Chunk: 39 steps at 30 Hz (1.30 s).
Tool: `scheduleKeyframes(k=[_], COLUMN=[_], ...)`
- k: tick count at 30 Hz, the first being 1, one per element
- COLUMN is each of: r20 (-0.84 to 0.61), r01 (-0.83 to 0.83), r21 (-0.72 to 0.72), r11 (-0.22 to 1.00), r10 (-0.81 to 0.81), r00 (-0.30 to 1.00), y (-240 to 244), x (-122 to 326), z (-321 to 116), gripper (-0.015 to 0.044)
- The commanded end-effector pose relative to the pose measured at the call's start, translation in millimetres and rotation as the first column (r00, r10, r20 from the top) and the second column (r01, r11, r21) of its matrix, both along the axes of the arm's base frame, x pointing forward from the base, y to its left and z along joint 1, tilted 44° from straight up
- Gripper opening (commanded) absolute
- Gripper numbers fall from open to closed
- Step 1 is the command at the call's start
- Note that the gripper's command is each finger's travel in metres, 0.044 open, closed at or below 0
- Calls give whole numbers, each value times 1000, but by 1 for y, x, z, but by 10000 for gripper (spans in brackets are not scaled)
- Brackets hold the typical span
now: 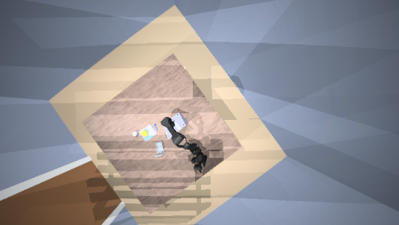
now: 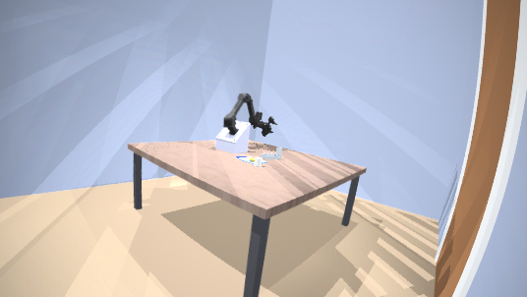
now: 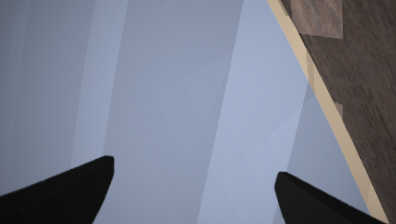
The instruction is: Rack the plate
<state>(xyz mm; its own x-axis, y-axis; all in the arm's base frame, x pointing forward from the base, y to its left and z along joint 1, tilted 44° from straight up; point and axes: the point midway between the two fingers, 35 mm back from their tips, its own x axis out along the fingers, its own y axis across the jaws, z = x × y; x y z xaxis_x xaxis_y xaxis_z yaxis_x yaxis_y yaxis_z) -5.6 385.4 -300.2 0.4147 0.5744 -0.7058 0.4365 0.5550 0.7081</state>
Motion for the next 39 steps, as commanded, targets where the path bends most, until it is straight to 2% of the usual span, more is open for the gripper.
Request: scheduleKeyframes(k=[1,10,13,21,30,39], r20=[4,165,161,226,238,139], r01=[1,43,41,74,96,46], r21=[-4,-227,-249,-418,-665,-856], r11=[1000,973,968,905,740,514], r10=[-1,-5,-1,25,88,144], r00=[1000,986,987,974,967,980], y=[1,16,21,11,-33,-108], x=[2,85,109,171,260,330], z=[1,39,52,86,147,215], gripper=[400,400,400,400,400,400])
